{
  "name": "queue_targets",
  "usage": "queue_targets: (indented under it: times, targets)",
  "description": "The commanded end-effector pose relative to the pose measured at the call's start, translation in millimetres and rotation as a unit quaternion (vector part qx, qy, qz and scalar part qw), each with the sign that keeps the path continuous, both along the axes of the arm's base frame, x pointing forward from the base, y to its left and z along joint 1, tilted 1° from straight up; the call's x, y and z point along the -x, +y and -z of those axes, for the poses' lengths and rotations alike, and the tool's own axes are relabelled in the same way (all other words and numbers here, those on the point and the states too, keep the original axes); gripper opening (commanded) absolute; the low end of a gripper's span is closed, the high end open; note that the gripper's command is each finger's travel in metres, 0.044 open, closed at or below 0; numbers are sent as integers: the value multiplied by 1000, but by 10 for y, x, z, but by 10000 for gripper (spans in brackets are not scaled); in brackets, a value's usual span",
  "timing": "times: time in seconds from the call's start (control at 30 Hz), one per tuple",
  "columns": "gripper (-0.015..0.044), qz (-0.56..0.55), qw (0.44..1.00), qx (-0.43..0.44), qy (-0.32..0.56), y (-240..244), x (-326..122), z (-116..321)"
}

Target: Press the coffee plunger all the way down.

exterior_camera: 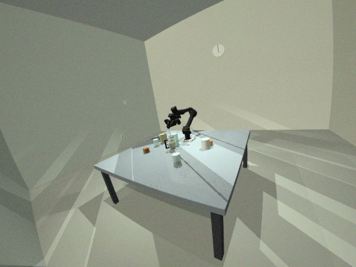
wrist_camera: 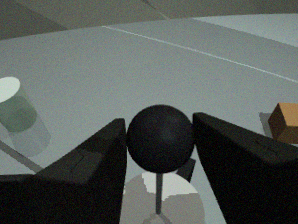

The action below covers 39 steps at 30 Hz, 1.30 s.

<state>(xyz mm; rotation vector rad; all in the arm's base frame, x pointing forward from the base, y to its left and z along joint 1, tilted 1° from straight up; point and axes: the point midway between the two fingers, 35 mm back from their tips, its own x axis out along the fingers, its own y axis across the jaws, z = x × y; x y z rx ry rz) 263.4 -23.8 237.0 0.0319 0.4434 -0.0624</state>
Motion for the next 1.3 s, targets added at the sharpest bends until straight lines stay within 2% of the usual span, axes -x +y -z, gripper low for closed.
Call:
queue_targets:
  times: [0.0, 0.8, 1.27]
  targets:
    - [124, 2, 1000, -4, 30, 3, 11, 291]
    - [124, 2, 1000, -4, 30, 12, -56, 676]
    - [124, 2, 1000, -4, 30, 12, -124, 680]
